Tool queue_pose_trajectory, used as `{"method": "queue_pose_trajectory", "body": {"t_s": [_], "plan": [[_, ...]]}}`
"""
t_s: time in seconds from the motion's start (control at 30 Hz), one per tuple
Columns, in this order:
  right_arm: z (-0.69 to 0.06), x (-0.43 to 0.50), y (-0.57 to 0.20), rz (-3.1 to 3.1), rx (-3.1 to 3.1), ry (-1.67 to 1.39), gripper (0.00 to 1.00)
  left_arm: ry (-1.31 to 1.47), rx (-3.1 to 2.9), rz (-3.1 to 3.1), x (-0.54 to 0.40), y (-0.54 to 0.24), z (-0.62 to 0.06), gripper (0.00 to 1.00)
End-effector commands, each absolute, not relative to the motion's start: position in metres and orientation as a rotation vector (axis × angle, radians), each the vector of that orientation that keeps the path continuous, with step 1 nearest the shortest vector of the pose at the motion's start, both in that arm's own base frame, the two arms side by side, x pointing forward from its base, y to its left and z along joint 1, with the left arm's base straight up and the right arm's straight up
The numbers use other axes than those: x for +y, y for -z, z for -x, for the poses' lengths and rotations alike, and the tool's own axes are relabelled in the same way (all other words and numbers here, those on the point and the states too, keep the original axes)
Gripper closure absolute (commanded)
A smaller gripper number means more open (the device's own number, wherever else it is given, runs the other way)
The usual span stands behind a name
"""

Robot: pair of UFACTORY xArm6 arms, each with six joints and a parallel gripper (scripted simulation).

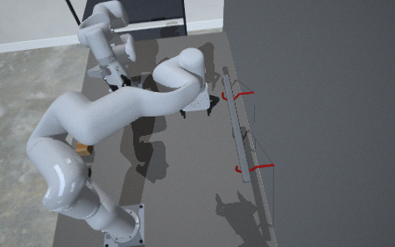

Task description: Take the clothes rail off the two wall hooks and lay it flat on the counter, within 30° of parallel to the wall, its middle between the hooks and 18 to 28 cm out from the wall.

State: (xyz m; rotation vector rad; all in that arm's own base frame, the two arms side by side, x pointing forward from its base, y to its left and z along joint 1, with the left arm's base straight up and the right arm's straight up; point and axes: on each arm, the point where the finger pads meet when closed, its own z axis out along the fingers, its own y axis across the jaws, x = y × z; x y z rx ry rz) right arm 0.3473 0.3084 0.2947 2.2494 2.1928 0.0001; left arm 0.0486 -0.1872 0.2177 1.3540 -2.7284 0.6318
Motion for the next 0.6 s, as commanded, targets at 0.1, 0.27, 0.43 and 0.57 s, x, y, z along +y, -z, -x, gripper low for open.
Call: {"method": "queue_pose_trajectory", "body": {"t_s": [0.1, 0.27, 0.43, 0.57], "plan": [[-0.358, 0.309, -0.294, -2.249, 2.193, -0.004, 0.00, -0.634, -2.728, -1.354, -0.187, -0.218, -0.049, 0.00], [-0.366, 0.308, -0.292, -2.249, 2.193, -0.004, 0.00, -0.634, -2.728, -1.354, -0.187, -0.218, -0.049, 0.00], [-0.374, 0.308, -0.291, -2.249, 2.193, -0.004, 0.00, -0.634, -2.728, -1.354, -0.187, -0.218, -0.049, 0.00], [-0.379, 0.308, -0.290, -2.249, 2.193, -0.004, 0.00, -0.634, -2.728, -1.354, -0.187, -0.218, -0.049, 0.00]]}}
